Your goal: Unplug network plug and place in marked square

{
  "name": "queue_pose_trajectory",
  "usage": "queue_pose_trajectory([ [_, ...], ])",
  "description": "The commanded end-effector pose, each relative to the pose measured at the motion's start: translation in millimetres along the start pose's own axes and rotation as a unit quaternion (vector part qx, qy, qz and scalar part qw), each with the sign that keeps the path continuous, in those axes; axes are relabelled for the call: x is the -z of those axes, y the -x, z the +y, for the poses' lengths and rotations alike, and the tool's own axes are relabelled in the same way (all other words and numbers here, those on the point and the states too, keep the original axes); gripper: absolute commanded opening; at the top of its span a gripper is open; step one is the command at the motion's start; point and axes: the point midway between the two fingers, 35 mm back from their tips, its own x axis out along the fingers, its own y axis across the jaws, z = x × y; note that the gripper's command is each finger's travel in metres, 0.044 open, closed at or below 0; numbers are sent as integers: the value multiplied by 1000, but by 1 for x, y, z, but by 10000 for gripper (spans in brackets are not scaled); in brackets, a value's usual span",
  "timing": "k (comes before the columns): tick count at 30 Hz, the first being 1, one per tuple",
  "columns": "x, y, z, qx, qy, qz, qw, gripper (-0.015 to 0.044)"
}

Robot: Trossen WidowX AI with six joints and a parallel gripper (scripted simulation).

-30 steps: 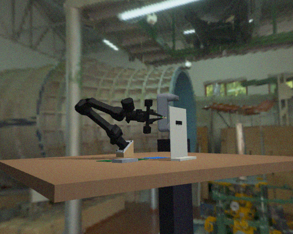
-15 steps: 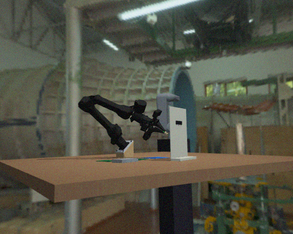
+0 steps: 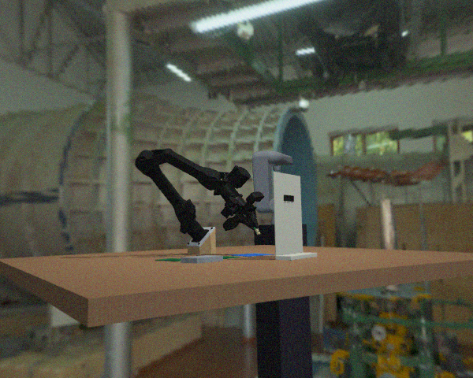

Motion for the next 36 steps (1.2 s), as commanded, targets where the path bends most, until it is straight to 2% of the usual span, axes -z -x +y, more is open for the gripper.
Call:
queue_pose_trajectory([
  [1, -1, 2, -10, 17, 4, -42, 999, 0],
  [5, -3, 4, -16, 25, 7, -72, 997, 0],
  [36, -6, -24, -35, 26, 7, -71, 997, 0],
])
